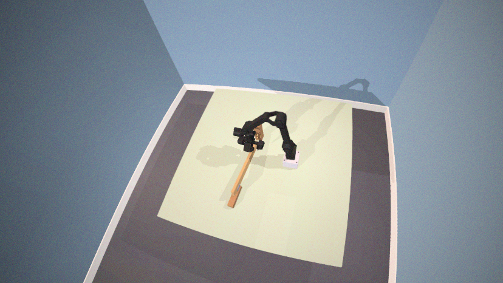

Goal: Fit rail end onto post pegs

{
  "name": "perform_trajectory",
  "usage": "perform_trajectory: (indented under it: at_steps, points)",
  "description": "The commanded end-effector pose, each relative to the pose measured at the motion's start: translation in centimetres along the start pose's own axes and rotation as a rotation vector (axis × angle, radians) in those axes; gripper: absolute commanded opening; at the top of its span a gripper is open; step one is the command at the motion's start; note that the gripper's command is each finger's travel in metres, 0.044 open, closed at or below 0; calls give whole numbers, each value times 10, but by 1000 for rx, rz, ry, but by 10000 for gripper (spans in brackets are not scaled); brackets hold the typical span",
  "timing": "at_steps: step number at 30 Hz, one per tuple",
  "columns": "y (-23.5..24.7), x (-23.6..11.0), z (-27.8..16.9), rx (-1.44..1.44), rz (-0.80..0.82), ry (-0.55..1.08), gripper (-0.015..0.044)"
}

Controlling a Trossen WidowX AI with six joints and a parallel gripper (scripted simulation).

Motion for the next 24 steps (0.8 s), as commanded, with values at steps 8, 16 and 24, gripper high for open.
perform_trajectory:
  at_steps: [8,16,24]
  points:
    - [3,21,0,-6,12,4,440]
    - [4,33,0,-5,12,4,440]
    - [5,40,0,-6,12,4,387]
Point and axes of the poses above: the point midway between the two fingers, 35 mm back from their tips, its own x axis out along the fingers, its own y axis across the jaws, z = x × y, the point moved 4 cm from there along -x, back along the fingers, and after that the axes turned 15 degrees about -x, right-handed, at the moved point
